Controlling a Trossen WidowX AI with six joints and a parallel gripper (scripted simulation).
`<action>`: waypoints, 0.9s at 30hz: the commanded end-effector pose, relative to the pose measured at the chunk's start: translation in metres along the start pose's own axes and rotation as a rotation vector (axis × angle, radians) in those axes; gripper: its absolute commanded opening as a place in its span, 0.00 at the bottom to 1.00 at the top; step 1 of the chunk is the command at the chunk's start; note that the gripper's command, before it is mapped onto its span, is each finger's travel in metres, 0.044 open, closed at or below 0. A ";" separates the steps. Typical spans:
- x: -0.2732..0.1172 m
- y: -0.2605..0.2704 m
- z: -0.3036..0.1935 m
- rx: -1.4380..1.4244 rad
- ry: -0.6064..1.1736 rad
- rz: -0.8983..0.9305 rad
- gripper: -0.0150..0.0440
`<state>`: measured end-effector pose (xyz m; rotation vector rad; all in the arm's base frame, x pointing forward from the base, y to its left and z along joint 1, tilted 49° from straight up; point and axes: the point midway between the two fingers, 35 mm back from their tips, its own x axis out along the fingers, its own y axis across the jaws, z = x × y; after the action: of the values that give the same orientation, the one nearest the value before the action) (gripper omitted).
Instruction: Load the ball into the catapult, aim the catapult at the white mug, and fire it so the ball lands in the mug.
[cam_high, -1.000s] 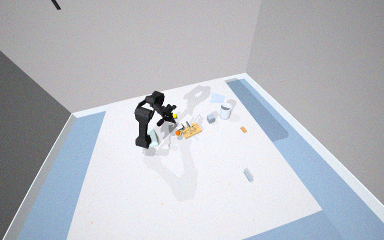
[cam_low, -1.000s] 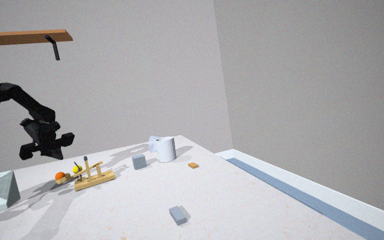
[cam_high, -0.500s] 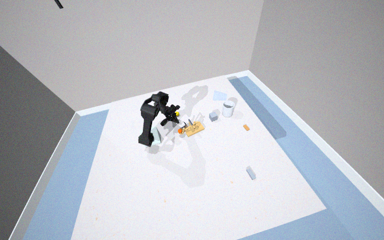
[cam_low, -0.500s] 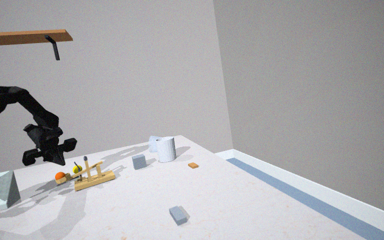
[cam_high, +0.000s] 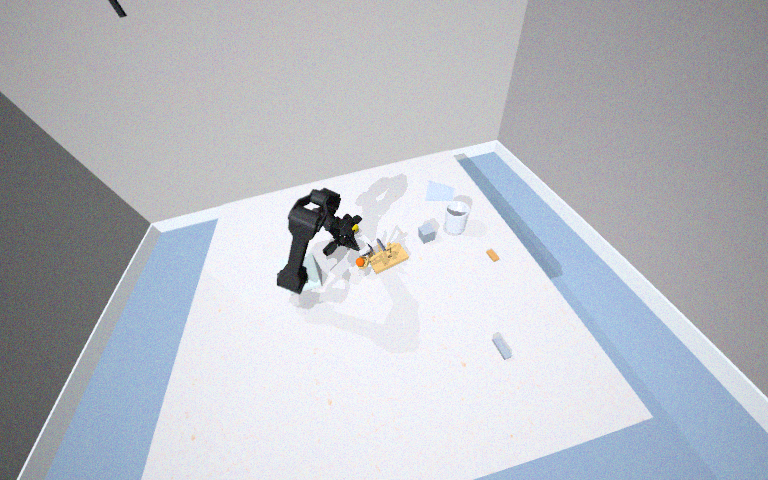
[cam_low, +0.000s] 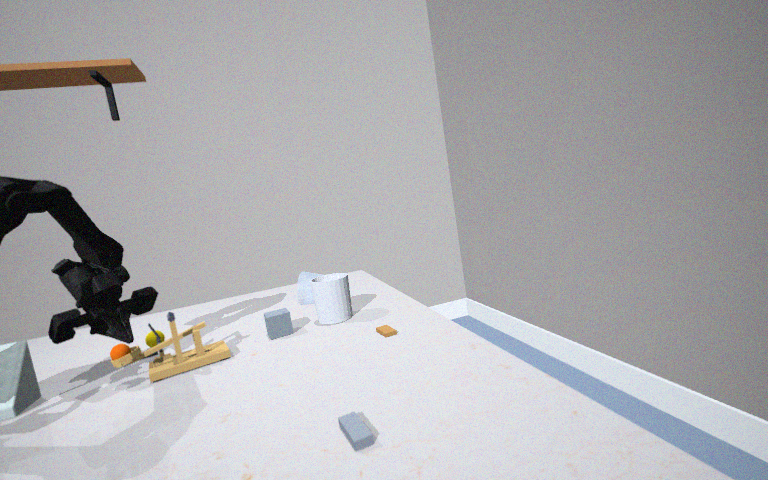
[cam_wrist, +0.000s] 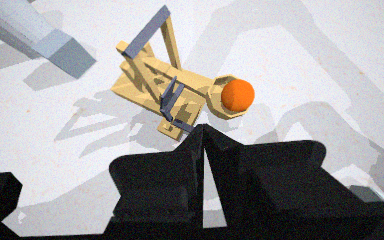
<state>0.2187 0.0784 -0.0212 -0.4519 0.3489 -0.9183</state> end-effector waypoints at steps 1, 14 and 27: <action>0.005 -0.001 -0.005 -0.004 -0.004 -0.005 0.25; 0.019 -0.004 -0.019 0.000 -0.003 -0.021 0.25; 0.040 -0.008 -0.039 0.001 -0.004 -0.030 0.25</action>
<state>0.2187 0.0375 -0.0534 -0.4447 0.3355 -0.9452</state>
